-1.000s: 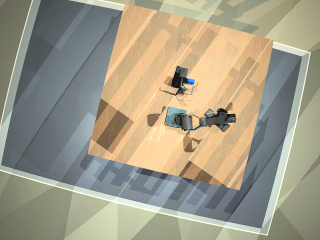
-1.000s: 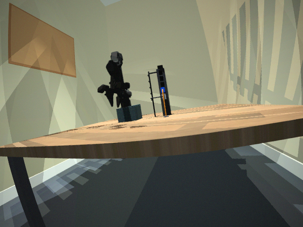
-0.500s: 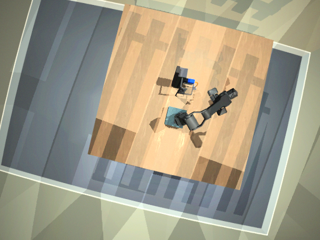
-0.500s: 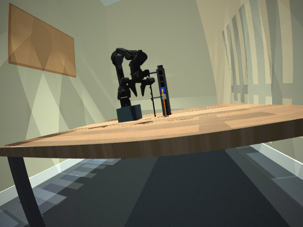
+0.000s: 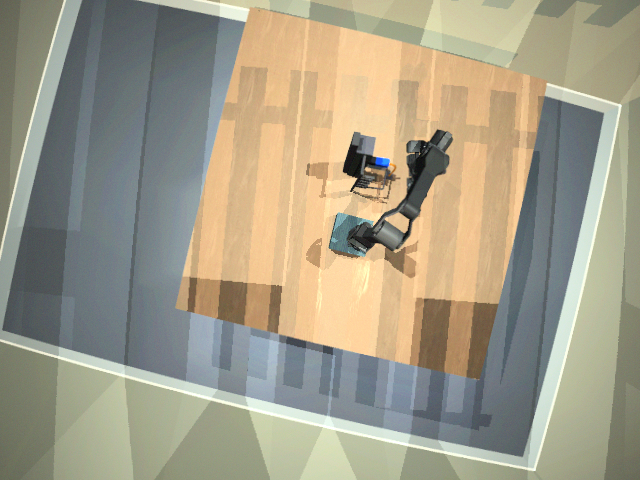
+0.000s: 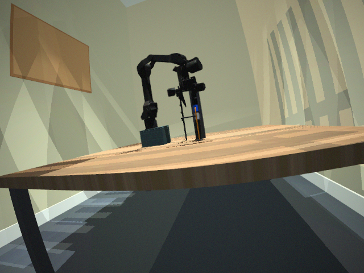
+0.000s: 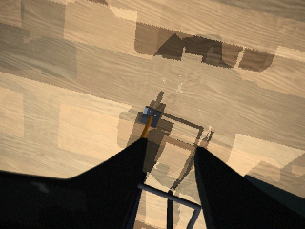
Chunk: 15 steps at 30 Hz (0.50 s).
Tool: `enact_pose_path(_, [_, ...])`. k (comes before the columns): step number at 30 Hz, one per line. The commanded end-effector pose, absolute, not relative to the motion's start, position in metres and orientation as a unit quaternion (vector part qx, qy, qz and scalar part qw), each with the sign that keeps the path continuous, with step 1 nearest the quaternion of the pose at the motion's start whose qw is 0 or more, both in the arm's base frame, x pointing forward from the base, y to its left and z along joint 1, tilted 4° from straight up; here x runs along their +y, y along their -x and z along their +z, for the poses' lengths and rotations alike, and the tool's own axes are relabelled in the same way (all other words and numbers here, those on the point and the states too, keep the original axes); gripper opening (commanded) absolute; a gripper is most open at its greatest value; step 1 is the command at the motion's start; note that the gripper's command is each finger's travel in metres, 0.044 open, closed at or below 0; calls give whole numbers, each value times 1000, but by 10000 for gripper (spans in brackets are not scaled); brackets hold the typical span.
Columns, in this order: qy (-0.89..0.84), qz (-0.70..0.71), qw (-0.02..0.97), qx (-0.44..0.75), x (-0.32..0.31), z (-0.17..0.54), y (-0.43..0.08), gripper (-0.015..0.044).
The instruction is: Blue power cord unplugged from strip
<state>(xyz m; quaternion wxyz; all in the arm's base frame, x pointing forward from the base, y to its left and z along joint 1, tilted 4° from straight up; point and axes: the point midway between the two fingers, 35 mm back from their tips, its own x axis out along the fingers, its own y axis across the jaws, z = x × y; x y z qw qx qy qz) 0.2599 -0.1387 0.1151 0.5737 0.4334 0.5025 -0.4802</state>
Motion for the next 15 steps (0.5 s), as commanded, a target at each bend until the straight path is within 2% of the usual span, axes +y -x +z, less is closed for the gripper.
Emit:
enact_pose_path(1, [-487,-525,508,479,-82,125,-285,160])
enact_pose_path(15, [-488,-525,508,479,-80,125,-285,160])
